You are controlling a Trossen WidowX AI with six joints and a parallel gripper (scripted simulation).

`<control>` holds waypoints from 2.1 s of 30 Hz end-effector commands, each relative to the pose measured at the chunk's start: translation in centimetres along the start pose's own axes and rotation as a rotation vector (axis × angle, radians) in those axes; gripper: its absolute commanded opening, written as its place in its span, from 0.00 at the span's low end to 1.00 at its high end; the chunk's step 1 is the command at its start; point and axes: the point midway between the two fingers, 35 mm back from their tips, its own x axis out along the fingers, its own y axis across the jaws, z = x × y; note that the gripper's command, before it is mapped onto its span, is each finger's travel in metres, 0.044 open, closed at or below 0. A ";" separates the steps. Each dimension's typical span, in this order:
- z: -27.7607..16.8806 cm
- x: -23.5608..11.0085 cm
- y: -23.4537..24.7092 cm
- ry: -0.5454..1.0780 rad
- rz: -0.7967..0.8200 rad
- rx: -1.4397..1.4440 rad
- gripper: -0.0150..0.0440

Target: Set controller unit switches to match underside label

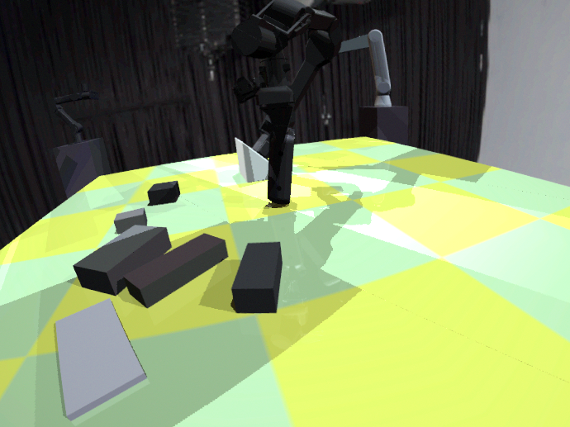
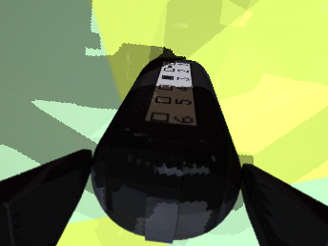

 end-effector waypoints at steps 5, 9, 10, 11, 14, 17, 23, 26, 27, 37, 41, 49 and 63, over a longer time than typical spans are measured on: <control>0.9 0.6 -0.1 -0.006 -0.020 0.000 0.83; 1.2 0.6 -0.1 -0.007 -0.020 0.000 0.83; 1.3 0.6 -0.1 -0.007 -0.020 0.000 0.83; 1.4 0.6 -0.1 -0.007 -0.020 0.000 0.83; 1.7 0.6 -0.1 -0.007 -0.020 0.000 0.83; 1.9 0.6 -0.1 -0.007 -0.020 0.000 0.83; 2.4 0.6 -0.1 -0.007 -0.020 0.000 0.83; 2.7 0.6 -0.1 -0.007 -0.020 0.000 0.83; 2.7 0.6 -0.1 -0.007 -0.020 0.000 0.83; 3.6 0.7 -0.1 -0.008 -0.020 0.000 0.83; 3.9 0.7 -0.1 -0.008 -0.019 0.000 0.83; 4.5 0.8 -0.1 -0.008 -0.019 0.000 0.83; 5.6 1.0 -0.1 -0.009 -0.019 0.000 0.83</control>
